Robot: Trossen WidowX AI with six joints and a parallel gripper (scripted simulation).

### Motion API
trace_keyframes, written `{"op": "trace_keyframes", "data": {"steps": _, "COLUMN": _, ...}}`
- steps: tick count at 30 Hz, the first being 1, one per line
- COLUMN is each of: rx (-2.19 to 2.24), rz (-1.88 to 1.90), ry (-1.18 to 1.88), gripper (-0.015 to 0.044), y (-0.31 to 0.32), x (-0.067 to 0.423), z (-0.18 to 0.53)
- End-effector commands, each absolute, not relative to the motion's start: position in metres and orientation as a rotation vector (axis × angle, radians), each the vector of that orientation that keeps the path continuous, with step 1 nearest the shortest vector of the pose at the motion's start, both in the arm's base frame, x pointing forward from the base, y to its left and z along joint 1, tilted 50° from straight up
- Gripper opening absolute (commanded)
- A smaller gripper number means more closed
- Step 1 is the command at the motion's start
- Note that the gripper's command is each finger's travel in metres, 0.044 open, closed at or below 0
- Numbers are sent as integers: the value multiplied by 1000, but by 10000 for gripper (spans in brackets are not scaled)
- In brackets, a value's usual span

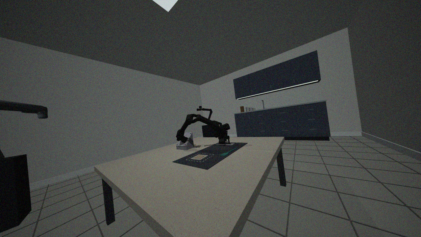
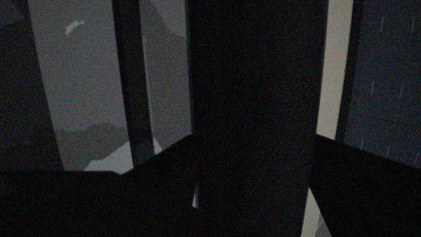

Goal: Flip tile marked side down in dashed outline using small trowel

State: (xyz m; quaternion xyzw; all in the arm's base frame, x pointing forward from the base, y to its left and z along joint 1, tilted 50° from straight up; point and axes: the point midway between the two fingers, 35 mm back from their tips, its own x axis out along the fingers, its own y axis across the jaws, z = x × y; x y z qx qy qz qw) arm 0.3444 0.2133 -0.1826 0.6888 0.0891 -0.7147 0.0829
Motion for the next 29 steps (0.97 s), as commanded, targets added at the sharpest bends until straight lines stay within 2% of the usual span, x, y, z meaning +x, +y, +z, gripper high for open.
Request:
{"op": "trace_keyframes", "data": {"steps": 1, "rx": 2052, "rz": -2135, "ry": 275, "gripper": 300, "y": 213, "x": 344, "z": -183}}
{"op": "trace_keyframes", "data": {"steps": 9, "rx": 2052, "rz": -2135, "ry": 275, "gripper": 300, "y": 213, "x": 344, "z": -182}}
{"op": "trace_keyframes", "data": {"steps": 24, "rx": 2055, "rz": -2135, "ry": 266, "gripper": 300, "y": 213, "x": 347, "z": -123}}
{"op": "trace_keyframes", "data": {"steps": 29, "rx": 2061, "rz": -2134, "ry": 270, "gripper": 300, "y": 243, "x": 312, "z": -74}}
